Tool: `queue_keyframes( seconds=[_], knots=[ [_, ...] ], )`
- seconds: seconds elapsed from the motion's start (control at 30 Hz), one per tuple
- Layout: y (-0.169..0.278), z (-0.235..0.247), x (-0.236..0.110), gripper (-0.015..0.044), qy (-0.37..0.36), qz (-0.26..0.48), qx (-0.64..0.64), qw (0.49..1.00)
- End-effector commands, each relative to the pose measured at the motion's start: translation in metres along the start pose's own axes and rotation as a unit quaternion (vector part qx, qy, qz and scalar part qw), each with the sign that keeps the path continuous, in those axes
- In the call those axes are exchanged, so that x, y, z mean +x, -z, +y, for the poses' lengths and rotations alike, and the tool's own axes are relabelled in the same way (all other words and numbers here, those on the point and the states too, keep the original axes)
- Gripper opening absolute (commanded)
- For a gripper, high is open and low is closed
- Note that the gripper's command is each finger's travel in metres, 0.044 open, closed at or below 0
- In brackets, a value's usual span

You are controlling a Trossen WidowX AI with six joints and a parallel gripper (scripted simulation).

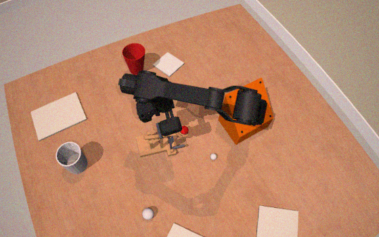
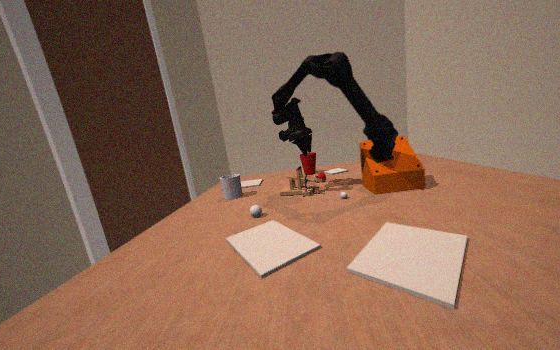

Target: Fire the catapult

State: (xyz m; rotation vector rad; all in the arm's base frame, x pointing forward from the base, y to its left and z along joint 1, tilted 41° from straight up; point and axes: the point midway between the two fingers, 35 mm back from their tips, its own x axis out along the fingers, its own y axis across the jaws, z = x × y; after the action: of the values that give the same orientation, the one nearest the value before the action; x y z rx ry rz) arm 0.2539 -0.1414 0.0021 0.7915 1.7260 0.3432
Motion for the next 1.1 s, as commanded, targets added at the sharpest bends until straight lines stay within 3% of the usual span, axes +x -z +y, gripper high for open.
queue_keyframes(
  seconds=[0.0,0.37,0.8,1.07],
  knots=[
    [-0.031,-0.006,-0.014,0.044,0.009,-0.061,0.003,0.998],
    [-0.111,-0.014,-0.063,0.044,0.014,-0.217,0.016,0.976],
    [-0.211,0.009,-0.154,0.044,-0.018,-0.409,-0.053,0.911],
    [-0.22,0.014,-0.165,0.044,-0.024,-0.426,-0.064,0.902]
  ],
)
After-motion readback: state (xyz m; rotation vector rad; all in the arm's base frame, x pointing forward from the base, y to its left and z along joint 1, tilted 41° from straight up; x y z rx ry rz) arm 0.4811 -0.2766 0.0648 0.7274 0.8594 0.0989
